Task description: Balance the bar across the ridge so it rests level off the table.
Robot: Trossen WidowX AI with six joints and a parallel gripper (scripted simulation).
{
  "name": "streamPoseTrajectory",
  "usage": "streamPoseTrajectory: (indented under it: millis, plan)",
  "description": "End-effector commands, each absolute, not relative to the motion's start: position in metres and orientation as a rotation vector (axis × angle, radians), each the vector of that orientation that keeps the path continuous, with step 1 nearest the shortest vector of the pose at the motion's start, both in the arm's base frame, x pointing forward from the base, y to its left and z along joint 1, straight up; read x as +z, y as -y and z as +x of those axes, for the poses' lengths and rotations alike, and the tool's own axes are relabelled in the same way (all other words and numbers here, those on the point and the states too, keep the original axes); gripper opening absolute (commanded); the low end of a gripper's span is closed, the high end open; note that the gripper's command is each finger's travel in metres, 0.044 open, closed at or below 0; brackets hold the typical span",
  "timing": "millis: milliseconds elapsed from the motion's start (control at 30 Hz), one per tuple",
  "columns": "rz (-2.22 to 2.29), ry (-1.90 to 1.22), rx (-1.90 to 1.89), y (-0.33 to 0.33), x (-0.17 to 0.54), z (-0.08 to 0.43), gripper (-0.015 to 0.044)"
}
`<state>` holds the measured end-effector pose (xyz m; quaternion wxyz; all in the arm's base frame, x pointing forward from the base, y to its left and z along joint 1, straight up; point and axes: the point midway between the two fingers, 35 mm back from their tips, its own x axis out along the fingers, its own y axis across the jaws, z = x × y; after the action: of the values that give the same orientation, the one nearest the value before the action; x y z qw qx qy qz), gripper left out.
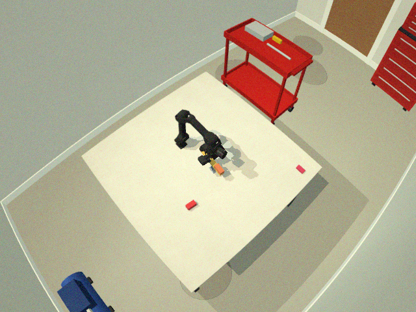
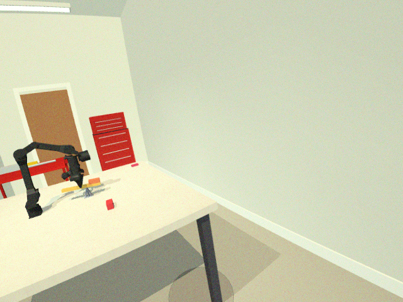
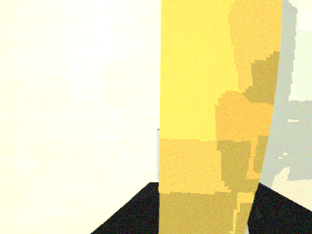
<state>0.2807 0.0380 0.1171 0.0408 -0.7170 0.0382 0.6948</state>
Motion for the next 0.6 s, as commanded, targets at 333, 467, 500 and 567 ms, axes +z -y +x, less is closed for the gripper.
streamPoseTrajectory:
  millis: [333,467,500,567]
  plan:
    - [-2.197,-0.109,2.131,-0.0384,0.1149,0.2804,0.0000]
    - [-2.197,-0.109,2.131,-0.0383,0.1146,0.2803,0.0000]
    - [-2.197,-0.109,2.131,-0.0383,0.1145,0.2803,0.0000]
    - [-2.197,-0.109,2.131,-0.0384,0.1142,0.2803,0.0000]
